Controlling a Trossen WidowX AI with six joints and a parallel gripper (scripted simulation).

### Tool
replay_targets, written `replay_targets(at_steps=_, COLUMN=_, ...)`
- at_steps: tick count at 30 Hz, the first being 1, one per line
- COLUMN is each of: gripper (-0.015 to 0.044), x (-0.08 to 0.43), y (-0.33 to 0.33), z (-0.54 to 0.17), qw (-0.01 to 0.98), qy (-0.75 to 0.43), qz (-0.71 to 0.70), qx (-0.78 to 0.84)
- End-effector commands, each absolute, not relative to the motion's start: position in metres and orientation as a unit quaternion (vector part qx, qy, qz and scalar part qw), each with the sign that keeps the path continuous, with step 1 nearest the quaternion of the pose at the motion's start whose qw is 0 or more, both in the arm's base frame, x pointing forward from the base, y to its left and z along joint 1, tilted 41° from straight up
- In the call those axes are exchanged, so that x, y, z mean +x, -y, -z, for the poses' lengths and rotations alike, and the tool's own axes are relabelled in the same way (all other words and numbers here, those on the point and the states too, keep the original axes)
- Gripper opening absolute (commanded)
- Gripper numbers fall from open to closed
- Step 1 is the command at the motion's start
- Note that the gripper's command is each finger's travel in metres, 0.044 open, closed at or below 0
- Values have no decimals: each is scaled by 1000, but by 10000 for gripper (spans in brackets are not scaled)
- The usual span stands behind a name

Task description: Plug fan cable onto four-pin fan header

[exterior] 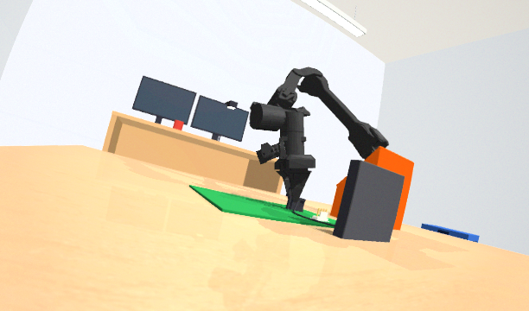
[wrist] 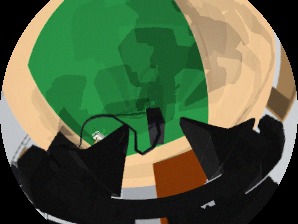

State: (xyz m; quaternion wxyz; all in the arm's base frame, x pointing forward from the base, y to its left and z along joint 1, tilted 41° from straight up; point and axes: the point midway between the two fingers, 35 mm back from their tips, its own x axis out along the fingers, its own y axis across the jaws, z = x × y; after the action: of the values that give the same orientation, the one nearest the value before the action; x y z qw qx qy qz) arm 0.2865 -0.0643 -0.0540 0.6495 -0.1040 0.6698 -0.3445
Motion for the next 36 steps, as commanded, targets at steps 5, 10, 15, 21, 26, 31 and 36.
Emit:
replay_targets(at_steps=5, gripper=138, x=287, y=64, z=54, qw=650, qy=-670, qz=345, qx=-104)
replay_targets(at_steps=10, gripper=105, x=287, y=64, z=54, qw=650, qy=-670, qz=345, qx=-104)
replay_targets(at_steps=15, gripper=71, x=287, y=64, z=54, qw=650, qy=-670, qz=345, qx=-104)
replay_targets(at_steps=21, gripper=0, x=287, y=63, z=52, qw=650, qy=-670, qz=344, qx=-104)
replay_targets(at_steps=26, gripper=0, x=287, y=52, z=41, qw=650, qy=-670, qz=343, qx=-104)
replay_targets(at_steps=31, gripper=0, x=287, y=41, z=30, qw=650, qy=-671, qz=342, qx=-104)
replay_targets(at_steps=36, gripper=0, x=286, y=30, z=18, qw=650, qy=-671, qz=342, qx=-104)
